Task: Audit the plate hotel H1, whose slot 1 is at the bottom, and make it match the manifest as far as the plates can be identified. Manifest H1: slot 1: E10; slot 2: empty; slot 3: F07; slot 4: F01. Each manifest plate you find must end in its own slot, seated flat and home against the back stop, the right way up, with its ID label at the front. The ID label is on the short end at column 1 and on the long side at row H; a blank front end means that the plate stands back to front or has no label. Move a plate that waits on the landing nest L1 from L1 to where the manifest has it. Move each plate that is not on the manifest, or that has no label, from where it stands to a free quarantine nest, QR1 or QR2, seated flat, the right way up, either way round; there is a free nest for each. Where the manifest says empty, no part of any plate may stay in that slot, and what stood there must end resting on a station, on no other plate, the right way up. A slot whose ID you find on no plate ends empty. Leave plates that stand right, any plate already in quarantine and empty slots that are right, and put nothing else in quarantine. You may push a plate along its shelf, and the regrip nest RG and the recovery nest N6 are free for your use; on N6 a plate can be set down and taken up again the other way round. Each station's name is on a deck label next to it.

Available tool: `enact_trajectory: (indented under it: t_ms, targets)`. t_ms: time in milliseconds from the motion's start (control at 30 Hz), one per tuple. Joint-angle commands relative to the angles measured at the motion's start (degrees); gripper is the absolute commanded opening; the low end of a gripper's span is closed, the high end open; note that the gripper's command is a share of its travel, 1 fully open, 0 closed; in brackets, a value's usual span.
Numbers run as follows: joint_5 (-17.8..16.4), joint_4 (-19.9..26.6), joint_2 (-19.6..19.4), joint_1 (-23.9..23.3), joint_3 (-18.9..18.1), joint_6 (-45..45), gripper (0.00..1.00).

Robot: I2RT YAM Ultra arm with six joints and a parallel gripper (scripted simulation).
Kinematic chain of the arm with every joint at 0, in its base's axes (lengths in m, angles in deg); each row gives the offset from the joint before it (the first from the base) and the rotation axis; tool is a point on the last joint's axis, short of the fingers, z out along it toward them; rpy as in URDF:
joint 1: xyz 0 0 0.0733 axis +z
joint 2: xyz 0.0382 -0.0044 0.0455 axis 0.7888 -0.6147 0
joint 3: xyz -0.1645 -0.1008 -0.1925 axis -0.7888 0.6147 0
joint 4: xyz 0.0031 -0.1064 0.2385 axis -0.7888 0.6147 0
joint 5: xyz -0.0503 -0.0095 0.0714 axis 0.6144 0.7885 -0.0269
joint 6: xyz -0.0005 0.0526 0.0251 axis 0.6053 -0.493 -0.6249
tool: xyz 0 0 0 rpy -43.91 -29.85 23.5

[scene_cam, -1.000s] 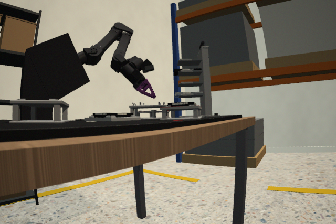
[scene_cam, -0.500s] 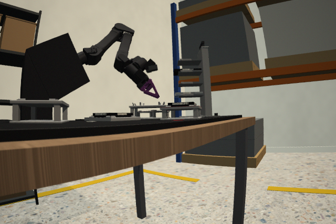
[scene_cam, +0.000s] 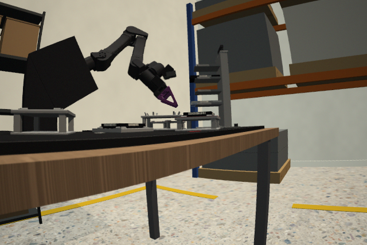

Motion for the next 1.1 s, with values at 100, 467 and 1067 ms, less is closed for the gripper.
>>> enact_trajectory:
  t_ms: [100,467,1067]
  targets:
    - [-0.6,1.4,-0.4,-1.4,-2.0,-0.1,1.0]
    - [-1.7,2.9,-1.6,-2.5,-4.7,-0.1,1.0]
    - [-3.4,5.5,-3.8,-4.2,-9.5,-0.2,1.0]
